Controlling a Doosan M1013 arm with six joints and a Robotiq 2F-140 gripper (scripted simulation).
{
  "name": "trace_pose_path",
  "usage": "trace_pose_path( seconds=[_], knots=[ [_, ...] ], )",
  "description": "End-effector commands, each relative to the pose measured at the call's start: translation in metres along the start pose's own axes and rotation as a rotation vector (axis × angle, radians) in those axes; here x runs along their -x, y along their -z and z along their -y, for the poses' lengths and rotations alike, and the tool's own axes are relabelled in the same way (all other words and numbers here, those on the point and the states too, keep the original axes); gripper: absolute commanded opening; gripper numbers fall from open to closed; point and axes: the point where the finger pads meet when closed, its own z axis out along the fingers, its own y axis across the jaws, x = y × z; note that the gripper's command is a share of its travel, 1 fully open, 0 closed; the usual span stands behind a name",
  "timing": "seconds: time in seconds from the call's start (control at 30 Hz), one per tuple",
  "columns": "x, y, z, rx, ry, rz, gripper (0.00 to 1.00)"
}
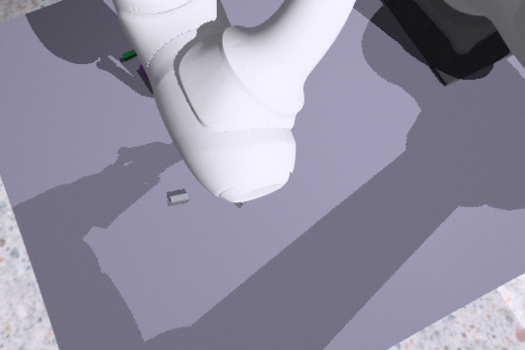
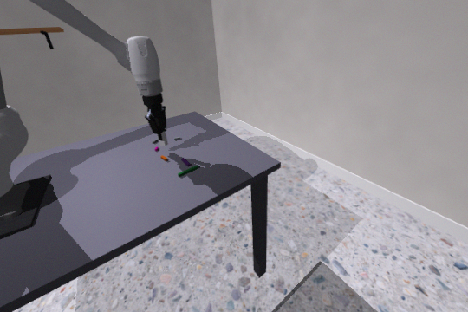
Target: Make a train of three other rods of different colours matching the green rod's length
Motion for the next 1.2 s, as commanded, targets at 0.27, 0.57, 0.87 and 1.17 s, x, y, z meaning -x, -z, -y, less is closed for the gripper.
trace_pose_path(
  seconds=[0.27,0.57,0.87,1.17],
  knots=[
    [0.0,-0.02,0.0,0.0,0.0,0.0,0.03],
    [0.0,-0.021,0.0,0.0,0.0,0.0,0.03],
    [0.0,-0.021,0.0,0.0,0.0,0.0,0.03],
    [0.0,-0.021,0.0,0.0,0.0,0.0,0.03]
  ],
)
